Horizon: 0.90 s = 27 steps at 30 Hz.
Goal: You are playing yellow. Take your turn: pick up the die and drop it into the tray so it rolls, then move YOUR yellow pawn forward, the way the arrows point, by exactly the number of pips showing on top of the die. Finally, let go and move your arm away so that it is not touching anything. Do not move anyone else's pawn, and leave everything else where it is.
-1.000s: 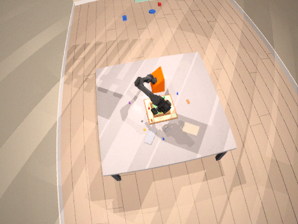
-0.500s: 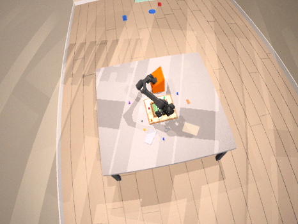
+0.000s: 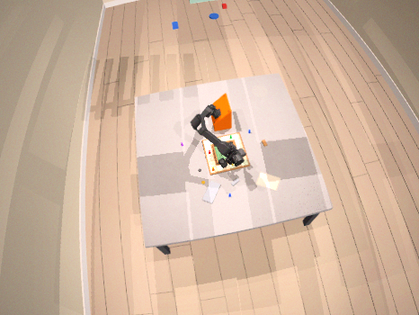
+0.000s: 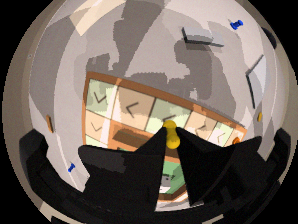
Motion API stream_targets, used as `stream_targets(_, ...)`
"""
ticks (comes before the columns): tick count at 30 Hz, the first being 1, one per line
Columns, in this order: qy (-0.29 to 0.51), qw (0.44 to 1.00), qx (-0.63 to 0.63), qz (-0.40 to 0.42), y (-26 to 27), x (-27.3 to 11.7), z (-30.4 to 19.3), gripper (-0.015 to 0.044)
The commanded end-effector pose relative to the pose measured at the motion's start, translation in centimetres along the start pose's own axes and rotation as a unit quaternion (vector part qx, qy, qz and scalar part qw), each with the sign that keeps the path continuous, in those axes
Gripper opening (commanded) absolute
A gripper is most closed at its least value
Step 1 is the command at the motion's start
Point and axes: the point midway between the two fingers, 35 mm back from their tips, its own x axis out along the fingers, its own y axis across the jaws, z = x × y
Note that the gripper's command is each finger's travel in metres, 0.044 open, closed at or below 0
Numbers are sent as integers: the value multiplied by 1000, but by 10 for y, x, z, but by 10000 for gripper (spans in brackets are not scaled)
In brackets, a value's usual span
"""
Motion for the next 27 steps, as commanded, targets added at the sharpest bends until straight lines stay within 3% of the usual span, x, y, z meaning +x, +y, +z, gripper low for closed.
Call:
stream_targets(1,-3,1000,-3,-3,1,2,1,0)
stream_targets(10,-3,1000,-3,-4,1,15,1,0)
stream_targets(20,-3,1000,0,-1,0,9,2,262)
stream_targets(24,-3,1000,-3,-2,0,-35,1,367)
stream_targets(27,-3,1000,-3,-3,0,-38,1,440)
